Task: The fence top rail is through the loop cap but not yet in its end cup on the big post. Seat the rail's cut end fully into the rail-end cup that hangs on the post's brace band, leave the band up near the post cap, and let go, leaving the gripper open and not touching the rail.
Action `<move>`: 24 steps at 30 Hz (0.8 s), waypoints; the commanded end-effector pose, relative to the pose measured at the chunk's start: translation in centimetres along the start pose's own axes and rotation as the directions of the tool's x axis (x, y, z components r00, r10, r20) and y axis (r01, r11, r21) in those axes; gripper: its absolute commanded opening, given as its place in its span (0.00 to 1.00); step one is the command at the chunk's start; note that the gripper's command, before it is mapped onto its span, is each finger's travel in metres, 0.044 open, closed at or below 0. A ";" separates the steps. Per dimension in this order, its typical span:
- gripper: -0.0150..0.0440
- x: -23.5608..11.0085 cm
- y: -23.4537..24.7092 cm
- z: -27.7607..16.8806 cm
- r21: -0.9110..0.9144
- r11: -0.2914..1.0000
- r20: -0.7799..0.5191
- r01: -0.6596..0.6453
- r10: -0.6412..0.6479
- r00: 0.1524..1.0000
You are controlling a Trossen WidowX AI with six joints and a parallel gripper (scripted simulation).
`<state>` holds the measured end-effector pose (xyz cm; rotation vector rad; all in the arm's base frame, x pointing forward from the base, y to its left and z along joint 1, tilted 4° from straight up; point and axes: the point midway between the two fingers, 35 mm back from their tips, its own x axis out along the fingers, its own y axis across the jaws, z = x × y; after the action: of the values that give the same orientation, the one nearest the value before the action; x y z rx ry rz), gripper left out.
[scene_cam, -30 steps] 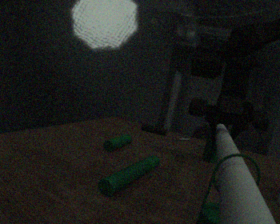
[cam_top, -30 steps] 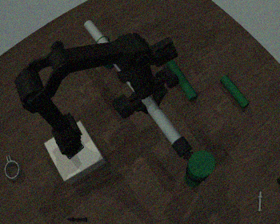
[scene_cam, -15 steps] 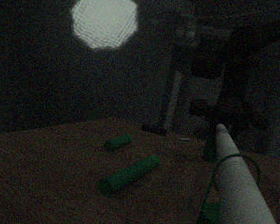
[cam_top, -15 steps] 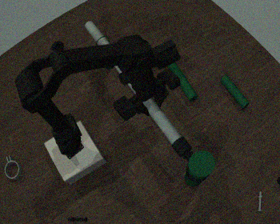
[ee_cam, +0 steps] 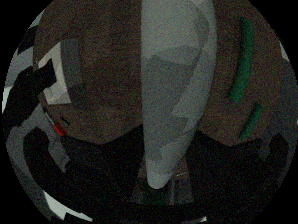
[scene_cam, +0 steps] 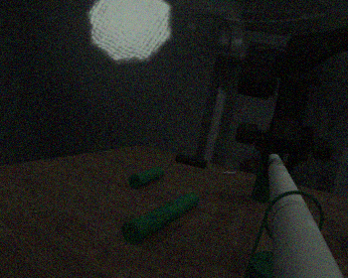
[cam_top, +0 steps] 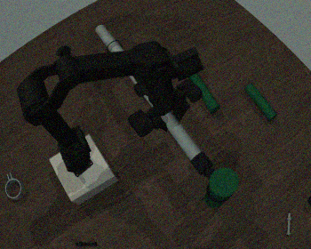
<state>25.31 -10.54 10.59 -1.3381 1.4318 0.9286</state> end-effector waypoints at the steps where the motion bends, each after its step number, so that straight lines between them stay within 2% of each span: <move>1: 0.25 0.0 0.0 -0.6 0.000 1.000 -0.011 0.002 -0.002 1.000; 24: 0.25 0.3 0.0 -1.4 -0.001 1.000 -0.001 -0.002 0.002 1.000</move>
<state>25.10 -11.98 10.71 -1.3384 1.4334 0.9304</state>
